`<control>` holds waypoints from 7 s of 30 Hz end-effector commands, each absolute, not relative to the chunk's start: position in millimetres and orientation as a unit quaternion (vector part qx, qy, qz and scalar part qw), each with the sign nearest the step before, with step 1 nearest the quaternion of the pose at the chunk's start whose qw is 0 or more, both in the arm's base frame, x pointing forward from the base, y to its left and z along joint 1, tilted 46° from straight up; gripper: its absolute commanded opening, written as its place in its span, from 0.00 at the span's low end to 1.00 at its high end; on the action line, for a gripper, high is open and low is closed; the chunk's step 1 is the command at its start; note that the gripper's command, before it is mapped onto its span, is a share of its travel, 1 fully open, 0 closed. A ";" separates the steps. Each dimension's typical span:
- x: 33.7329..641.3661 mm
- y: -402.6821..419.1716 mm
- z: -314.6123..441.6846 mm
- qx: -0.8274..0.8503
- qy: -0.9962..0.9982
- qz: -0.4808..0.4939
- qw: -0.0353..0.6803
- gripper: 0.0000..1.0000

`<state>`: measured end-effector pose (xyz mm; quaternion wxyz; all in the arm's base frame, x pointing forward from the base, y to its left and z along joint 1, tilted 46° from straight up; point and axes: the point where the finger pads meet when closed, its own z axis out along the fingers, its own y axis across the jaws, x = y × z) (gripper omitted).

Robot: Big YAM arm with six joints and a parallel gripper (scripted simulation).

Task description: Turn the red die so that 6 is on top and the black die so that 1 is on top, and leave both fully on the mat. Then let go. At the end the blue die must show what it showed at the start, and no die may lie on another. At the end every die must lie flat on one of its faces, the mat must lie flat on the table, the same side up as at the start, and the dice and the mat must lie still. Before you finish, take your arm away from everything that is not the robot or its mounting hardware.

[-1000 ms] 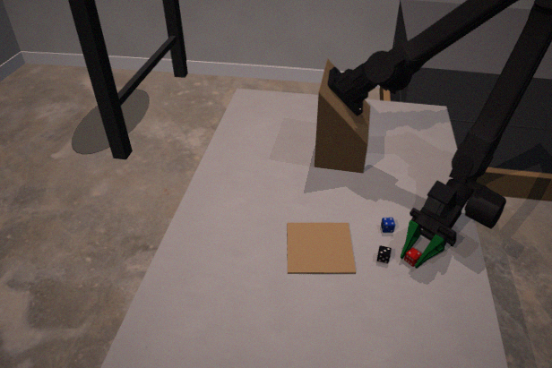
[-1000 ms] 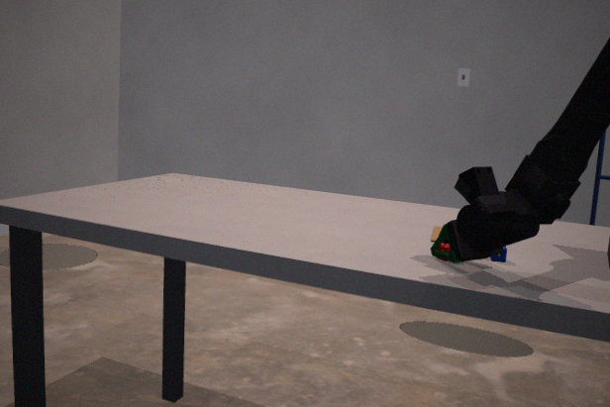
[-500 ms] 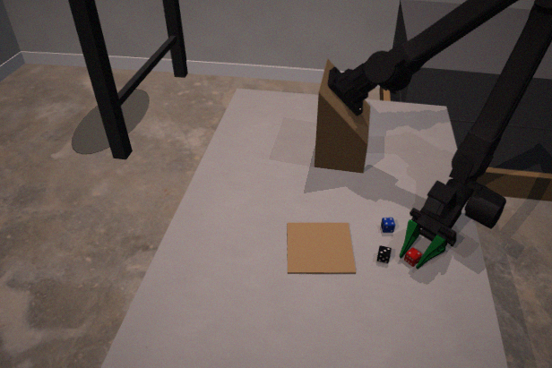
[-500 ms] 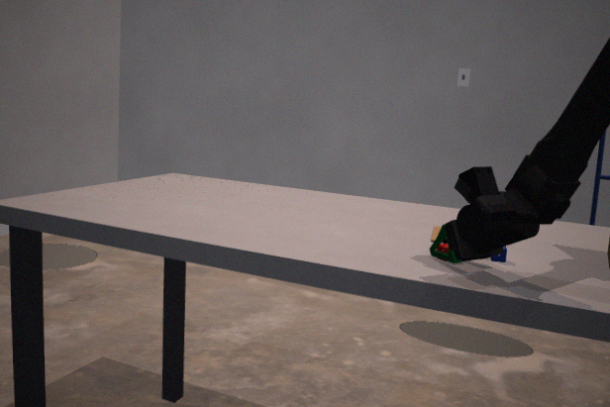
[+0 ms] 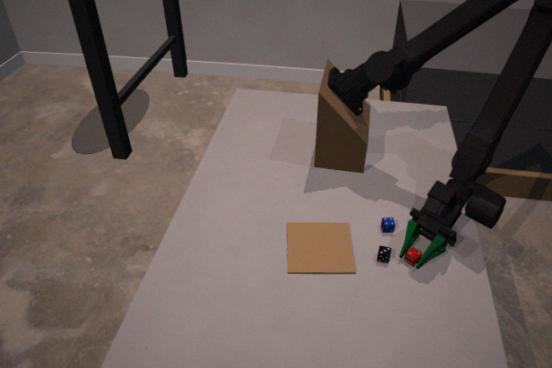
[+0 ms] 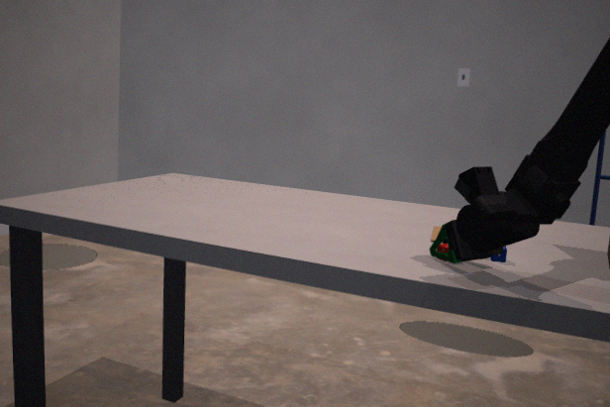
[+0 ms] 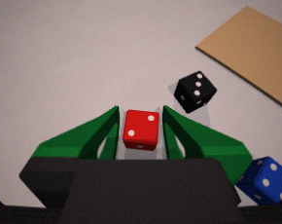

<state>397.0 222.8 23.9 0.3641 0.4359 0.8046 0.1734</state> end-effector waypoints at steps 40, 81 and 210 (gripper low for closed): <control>359.2 226.7 64.6 0.439 0.800 0.182 0.367 0.40; 370.9 174.1 116.5 0.429 0.817 0.210 0.323 0.40; 389.3 207.4 48.4 0.208 0.898 0.382 -0.068 0.40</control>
